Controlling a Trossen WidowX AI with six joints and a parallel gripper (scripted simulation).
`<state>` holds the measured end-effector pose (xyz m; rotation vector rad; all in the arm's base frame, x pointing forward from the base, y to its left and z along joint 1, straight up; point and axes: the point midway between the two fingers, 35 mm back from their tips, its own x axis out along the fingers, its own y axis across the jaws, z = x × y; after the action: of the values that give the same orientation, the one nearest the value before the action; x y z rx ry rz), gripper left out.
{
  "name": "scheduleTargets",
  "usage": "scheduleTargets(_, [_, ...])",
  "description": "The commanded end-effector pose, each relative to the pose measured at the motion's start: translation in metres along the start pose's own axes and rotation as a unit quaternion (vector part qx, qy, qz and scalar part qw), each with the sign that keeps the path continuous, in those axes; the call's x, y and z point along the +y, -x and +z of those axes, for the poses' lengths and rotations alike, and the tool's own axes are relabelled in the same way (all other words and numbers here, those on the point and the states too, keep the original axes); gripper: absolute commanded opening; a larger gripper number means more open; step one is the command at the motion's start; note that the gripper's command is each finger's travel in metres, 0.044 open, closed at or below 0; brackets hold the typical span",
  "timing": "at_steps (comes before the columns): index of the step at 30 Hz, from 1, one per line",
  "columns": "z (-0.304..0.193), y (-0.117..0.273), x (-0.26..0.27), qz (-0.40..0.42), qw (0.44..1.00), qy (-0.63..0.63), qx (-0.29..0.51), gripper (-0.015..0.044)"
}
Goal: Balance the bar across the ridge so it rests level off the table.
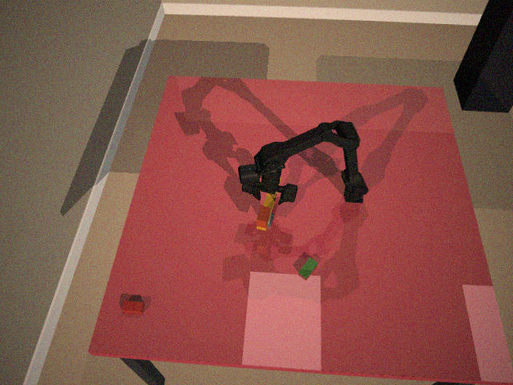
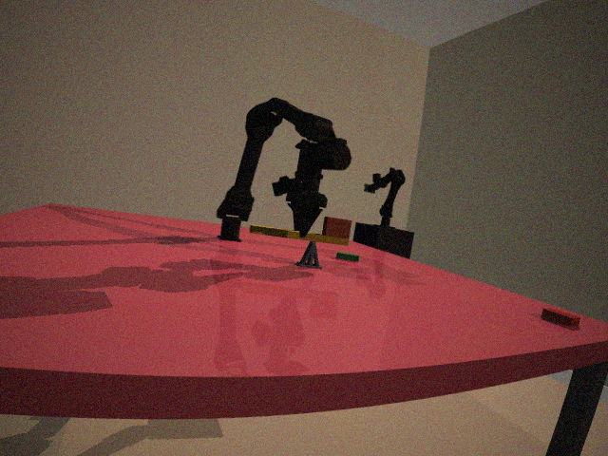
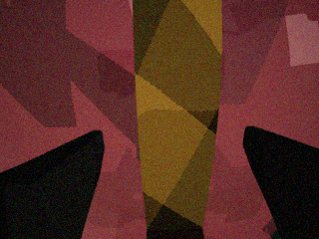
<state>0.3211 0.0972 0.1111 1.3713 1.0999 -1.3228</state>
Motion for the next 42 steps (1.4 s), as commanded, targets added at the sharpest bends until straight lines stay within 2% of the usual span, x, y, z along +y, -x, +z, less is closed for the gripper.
scheduleTargets(1, [0.0, 0.0, 0.0, 0.0, 1.0, 0.0, 0.0, 0.044])
scheduleTargets(5, [-0.001, 0.007, 0.001, 0.0, 1.0, 0.0, 0.0, 0.044])
scheduleTargets(14, [0.0, 0.098, 0.0, 0.002, 1.0, 0.0, 0.001, 0.044])
scheduleTargets(42, [0.0, 0.1, 0.0, 0.002, 1.0, 0.0, 0.001, 0.044])
